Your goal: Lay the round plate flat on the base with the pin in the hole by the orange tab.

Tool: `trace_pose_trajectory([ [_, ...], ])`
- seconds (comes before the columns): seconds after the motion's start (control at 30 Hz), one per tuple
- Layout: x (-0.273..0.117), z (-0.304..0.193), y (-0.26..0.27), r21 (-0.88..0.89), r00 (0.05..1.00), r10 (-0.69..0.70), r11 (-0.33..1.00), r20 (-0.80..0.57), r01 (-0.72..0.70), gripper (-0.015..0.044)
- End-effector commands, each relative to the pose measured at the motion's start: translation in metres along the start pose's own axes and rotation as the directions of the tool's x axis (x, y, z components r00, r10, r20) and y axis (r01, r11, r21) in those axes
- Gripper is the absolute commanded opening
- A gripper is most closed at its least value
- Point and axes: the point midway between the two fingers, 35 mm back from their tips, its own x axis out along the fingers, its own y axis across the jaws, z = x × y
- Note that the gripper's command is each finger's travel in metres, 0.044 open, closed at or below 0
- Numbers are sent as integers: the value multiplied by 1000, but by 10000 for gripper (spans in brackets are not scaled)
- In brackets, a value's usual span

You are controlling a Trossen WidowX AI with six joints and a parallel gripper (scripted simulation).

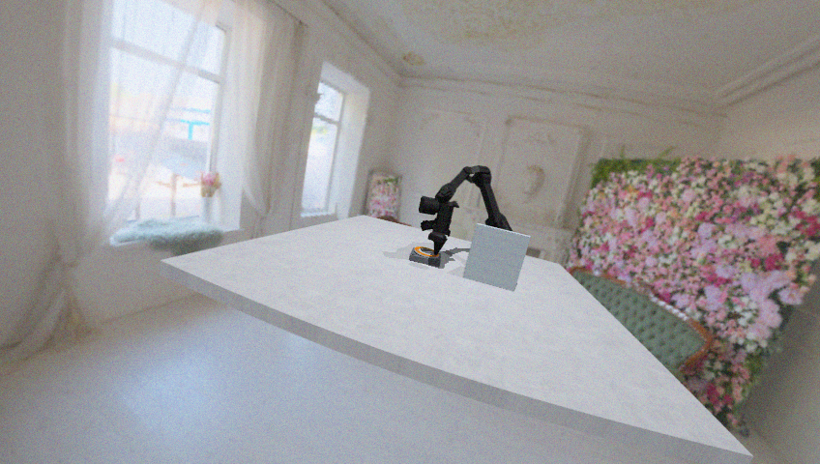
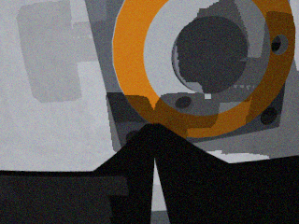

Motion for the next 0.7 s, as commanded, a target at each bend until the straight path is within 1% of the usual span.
trace_pose_trajectory([
  [0.0, 0, -3, -5, -5, 1000, -5, 1000, 2, 5, 0],
  [0.67, 0, -11, -26, -6, 1000, -6, 1000, 2, 6, 0],
])
